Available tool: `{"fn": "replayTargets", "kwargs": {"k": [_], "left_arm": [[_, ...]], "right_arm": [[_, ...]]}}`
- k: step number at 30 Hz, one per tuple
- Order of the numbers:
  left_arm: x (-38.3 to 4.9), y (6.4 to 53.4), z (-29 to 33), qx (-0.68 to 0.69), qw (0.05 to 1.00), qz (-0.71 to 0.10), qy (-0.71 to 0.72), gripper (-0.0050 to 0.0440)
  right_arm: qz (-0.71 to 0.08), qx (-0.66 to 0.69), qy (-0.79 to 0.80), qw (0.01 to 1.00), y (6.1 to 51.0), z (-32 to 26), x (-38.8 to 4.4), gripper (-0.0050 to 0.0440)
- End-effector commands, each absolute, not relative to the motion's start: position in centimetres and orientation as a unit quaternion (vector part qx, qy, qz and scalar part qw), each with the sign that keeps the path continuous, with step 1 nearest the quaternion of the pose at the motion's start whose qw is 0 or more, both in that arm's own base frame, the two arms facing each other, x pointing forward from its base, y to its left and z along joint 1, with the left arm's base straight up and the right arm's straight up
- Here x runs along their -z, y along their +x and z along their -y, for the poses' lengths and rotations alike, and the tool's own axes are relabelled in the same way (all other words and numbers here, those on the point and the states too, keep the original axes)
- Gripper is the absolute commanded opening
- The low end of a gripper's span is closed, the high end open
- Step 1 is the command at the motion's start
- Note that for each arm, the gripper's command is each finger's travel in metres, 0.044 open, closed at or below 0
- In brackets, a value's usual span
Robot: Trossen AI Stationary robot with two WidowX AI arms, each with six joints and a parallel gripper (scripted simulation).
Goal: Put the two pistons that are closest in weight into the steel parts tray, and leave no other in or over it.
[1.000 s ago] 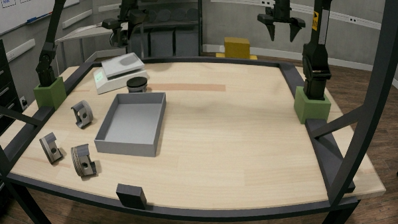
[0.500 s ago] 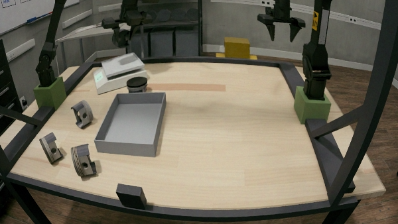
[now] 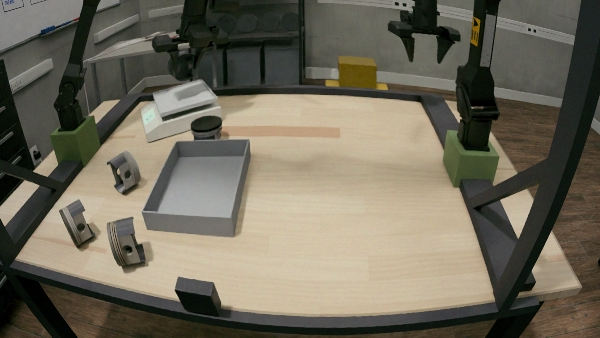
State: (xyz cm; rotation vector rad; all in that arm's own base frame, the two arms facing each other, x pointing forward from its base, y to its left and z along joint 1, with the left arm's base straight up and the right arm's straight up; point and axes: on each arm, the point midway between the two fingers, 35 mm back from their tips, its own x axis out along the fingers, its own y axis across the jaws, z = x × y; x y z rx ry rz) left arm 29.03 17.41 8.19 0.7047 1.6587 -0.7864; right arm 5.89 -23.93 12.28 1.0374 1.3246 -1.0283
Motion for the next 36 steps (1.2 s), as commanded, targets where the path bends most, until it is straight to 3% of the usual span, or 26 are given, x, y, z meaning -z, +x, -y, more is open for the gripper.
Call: {"fn": "replayTargets", "kwargs": {"k": [1,29,36], "left_arm": [[-8.2,28.9,-17.8,0.326,0.558,-0.7,0.305,0.0158],[-3.7,28.1,-18.0,0.328,0.556,-0.701,0.303,0.0158],[-4.4,28.3,-18.0,0.32,0.562,-0.697,0.311,0.0158]], "right_arm": [[-0.552,0.439,0.43,0.563,6.1,24.4,-13.1,0.04],[-0.552,0.439,0.43,0.563,6.1,24.4,-13.1,0.04],[-0.552,0.439,0.43,0.563,6.1,24.4,-13.1,0.04]]}}
